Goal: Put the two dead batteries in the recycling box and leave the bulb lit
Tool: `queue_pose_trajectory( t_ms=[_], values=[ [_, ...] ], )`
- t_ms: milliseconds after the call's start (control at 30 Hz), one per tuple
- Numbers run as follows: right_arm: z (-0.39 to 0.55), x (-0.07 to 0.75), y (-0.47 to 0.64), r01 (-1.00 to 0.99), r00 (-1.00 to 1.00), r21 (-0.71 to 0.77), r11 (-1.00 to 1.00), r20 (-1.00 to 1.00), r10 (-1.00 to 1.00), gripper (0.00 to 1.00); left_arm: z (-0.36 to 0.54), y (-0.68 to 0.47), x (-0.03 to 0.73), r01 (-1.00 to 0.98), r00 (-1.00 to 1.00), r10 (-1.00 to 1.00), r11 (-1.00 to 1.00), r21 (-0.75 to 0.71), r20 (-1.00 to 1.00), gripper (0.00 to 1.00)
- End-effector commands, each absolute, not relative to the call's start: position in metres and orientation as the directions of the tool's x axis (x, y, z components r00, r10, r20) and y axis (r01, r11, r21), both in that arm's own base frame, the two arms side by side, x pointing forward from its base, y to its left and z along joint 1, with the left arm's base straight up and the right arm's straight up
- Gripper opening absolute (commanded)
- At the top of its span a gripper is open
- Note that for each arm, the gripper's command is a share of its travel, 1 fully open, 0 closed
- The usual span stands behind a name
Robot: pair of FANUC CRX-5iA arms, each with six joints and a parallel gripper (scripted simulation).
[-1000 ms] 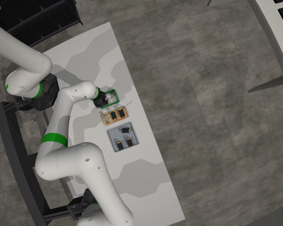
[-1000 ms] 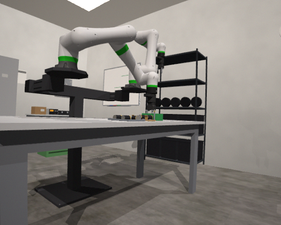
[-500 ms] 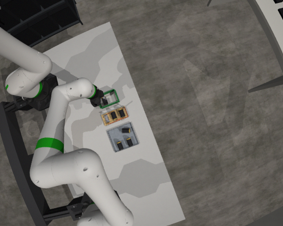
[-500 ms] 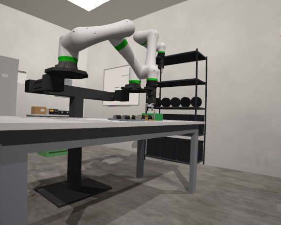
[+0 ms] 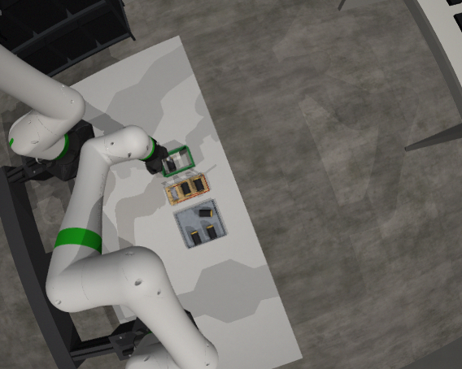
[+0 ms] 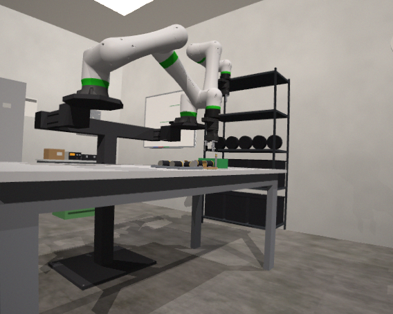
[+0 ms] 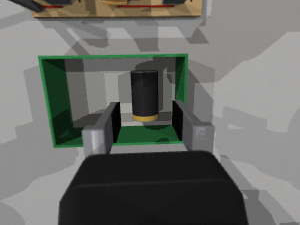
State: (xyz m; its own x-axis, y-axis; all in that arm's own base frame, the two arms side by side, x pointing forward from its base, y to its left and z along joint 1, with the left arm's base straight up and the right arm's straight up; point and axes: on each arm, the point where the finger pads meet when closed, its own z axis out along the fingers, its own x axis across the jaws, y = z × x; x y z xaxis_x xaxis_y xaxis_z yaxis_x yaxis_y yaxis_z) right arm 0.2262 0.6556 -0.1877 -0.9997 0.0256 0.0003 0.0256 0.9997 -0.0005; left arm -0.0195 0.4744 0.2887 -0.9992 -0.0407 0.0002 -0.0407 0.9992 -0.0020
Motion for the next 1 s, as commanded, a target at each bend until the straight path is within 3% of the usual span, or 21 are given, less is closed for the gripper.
queue_pose_trajectory(
  t_ms=[0, 633, 967],
  values=[
    [-0.186, 0.227, 0.657, 0.025, -1.000, 0.002, 1.000, -0.001, 0.025, 0.90, 0.290, 0.475, -0.019, -0.041, -0.999, -0.041, 0.999, 0.000, 0.000, 1.00],
    [-0.148, 0.226, 0.651, 0.025, -1.000, 0.002, 1.000, -0.001, 0.025, 0.90, 0.290, 0.475, -0.019, -0.041, -0.999, -0.041, 0.999, 0.000, 0.000, 1.00],
    [-0.148, 0.223, 0.597, 0.025, -1.000, 0.002, 1.000, -0.001, 0.025, 0.90, 0.290, 0.475, -0.019, -0.041, -0.999, -0.041, 0.999, 0.000, 0.000, 1.00]
  ],
)
